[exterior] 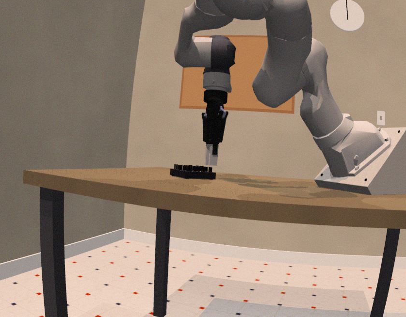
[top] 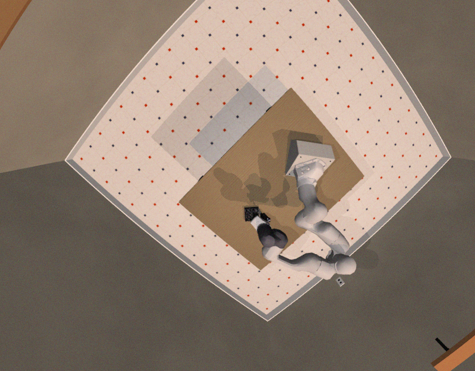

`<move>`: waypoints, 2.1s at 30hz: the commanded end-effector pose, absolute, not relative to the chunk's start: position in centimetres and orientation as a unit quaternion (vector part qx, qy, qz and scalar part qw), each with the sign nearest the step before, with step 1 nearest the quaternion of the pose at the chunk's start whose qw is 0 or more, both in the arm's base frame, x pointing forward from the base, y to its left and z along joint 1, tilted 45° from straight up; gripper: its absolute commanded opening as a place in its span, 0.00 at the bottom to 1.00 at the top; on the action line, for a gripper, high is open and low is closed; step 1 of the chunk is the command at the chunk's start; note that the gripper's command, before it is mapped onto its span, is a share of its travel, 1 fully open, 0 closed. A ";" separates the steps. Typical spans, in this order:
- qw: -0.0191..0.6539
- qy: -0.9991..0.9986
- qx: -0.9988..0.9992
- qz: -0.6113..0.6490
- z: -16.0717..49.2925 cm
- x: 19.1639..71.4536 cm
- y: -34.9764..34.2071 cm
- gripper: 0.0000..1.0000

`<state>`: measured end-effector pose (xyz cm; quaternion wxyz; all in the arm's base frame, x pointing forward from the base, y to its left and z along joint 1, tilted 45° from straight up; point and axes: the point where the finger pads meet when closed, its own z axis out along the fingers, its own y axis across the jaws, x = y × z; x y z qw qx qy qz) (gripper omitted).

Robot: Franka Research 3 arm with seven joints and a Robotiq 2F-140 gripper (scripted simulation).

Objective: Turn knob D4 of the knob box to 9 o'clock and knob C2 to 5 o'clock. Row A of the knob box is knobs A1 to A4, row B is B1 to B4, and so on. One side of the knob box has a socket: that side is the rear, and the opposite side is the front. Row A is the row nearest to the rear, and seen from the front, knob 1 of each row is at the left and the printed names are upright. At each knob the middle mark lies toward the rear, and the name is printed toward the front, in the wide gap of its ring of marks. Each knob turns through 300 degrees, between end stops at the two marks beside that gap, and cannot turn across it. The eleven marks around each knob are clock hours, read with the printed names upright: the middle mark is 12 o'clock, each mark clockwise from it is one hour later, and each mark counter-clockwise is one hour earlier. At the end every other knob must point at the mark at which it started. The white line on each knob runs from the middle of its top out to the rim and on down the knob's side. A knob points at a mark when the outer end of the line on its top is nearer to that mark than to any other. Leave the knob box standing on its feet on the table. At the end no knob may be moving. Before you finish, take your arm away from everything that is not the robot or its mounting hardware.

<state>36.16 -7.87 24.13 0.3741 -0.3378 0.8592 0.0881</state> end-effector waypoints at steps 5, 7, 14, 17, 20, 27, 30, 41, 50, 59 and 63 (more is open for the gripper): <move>0.374 0.859 -0.338 0.088 24.0 36.2 -7.8 0.12; 0.374 0.859 -0.338 0.088 23.9 36.3 -7.7 0.12; 0.374 0.859 -0.338 0.088 23.5 36.6 -7.5 0.12; 0.374 0.859 -0.338 0.088 23.4 36.7 -7.5 0.12; 0.374 0.859 -0.338 0.088 23.3 36.8 -7.4 0.12; 0.374 0.859 -0.338 0.088 23.1 37.0 -7.3 0.12; 0.374 0.859 -0.338 0.088 23.1 37.0 -7.3 0.12; 0.374 0.859 -0.338 0.088 23.1 37.0 -7.3 0.12; 0.374 0.859 -0.338 0.088 23.1 37.0 -7.3 0.12; 0.374 0.859 -0.338 0.088 23.1 37.0 -7.3 0.12; 0.374 0.859 -0.338 0.088 23.1 37.0 -7.3 0.12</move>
